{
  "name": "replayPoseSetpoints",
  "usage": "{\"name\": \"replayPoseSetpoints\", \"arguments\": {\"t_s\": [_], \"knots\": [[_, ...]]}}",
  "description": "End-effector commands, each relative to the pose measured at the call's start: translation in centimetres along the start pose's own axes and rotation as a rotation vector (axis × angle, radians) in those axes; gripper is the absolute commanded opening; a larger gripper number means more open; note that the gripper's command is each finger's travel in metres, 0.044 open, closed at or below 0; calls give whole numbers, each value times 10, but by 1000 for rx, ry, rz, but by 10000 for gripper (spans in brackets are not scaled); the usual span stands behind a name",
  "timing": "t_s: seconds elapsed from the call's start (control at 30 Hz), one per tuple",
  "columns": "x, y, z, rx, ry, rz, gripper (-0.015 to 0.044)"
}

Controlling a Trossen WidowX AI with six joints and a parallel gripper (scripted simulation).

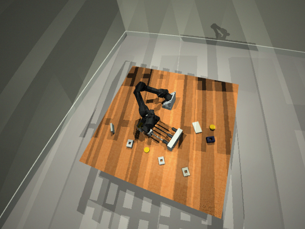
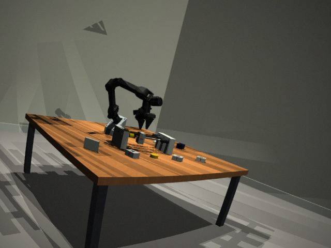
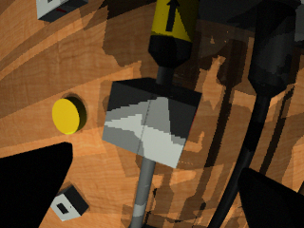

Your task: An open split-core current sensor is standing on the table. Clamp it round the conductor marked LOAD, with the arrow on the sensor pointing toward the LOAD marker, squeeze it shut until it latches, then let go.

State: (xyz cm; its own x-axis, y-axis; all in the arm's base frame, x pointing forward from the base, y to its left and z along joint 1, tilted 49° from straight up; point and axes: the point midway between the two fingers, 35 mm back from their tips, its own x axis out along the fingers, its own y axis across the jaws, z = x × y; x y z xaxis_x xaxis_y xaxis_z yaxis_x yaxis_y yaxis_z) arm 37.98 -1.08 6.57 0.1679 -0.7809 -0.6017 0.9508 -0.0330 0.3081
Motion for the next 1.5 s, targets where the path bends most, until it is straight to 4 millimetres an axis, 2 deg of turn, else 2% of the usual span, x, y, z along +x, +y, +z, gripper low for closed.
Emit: {"name": "replayPoseSetpoints", "arguments": {"t_s": [0.0, 1.47], "knots": [[-33, 0, 2, 12, 9, 16, 440], [-32, 0, 3, -4, 8, 16, 440]]}}
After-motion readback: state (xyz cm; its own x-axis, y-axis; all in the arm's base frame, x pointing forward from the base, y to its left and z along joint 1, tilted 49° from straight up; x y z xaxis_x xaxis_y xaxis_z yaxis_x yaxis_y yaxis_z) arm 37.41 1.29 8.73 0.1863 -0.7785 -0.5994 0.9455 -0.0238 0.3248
